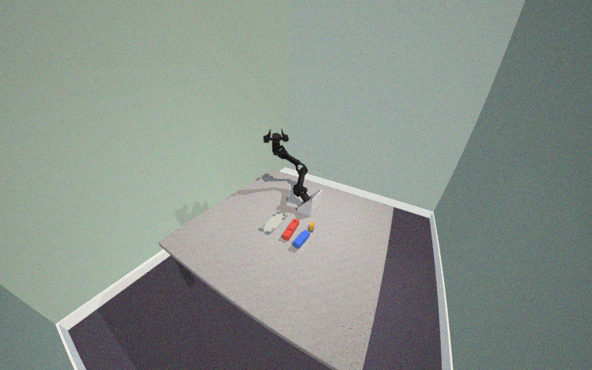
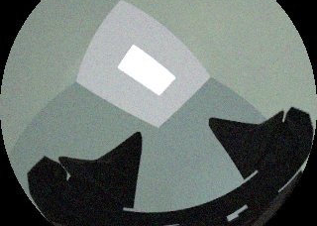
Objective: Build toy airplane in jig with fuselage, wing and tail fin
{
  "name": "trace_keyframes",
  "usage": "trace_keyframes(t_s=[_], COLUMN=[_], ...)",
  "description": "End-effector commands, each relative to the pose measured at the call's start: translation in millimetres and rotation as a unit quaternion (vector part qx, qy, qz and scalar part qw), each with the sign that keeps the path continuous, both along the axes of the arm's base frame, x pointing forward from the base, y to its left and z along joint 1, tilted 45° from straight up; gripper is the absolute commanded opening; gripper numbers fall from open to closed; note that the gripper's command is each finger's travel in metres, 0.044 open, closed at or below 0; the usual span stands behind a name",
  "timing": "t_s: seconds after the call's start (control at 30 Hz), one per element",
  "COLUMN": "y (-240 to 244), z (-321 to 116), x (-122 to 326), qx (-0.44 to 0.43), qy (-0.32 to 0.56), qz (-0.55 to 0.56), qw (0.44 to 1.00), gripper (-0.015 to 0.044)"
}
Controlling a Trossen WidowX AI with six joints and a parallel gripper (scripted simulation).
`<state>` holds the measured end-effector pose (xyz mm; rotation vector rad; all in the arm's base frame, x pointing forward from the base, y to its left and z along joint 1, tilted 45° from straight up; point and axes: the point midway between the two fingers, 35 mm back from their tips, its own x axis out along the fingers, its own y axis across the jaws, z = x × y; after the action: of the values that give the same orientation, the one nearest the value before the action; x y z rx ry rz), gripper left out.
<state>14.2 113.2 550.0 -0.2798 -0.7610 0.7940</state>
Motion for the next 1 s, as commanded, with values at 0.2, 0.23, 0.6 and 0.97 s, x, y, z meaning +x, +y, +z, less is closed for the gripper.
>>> trace_keyframes(t_s=[0.2, 0.23, 0.6, 0.97], y=[-8.9, -11.2, -29.1, -42.7], z=[-4.6, -8.2, -92.9, -248.3], x=[52.9, 70.5, 236.9, 334.2], qx=[0.032, 0.041, 0.118, 0.117], qy=[0.087, 0.116, 0.415, 0.652], qz=[-0.009, -0.013, -0.102, -0.261], qw=[0.996, 0.992, 0.896, 0.702], gripper=[0.044, 0.044, 0.044, 0.044])
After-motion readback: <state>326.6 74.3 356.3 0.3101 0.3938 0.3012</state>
